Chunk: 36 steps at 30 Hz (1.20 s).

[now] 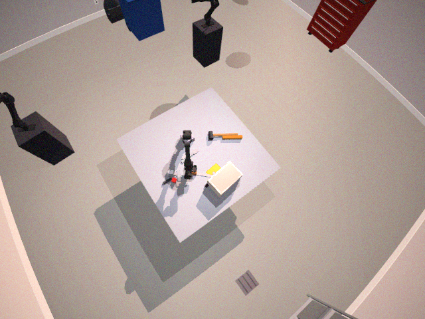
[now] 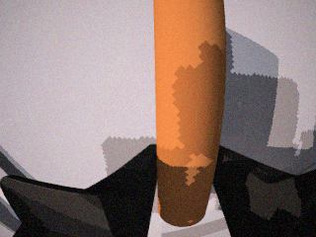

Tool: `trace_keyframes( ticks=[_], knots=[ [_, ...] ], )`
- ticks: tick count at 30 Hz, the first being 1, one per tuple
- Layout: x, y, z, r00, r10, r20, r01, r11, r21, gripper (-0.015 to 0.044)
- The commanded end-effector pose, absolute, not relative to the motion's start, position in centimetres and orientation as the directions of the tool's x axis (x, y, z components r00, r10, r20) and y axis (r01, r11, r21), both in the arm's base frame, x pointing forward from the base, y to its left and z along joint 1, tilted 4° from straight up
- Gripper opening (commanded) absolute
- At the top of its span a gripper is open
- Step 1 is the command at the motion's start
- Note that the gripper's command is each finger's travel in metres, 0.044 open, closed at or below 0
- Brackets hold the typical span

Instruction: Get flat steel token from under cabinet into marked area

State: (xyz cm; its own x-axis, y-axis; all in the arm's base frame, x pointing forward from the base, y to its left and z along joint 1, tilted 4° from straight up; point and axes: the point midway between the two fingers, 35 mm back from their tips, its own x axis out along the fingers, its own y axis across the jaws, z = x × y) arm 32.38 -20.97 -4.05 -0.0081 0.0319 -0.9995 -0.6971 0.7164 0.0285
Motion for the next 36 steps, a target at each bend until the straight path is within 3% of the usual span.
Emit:
trace_keyframes(
  ticks=[1, 36],
  knots=[
    [31.6, -21.6, -4.2, -0.009, 0.035, -0.999, -0.696, 0.718, 0.032, 0.0],
    [29.9, -23.1, -1.9, -0.011, 0.034, -0.999, -0.694, 0.72, 0.032, 0.0]
  ],
)
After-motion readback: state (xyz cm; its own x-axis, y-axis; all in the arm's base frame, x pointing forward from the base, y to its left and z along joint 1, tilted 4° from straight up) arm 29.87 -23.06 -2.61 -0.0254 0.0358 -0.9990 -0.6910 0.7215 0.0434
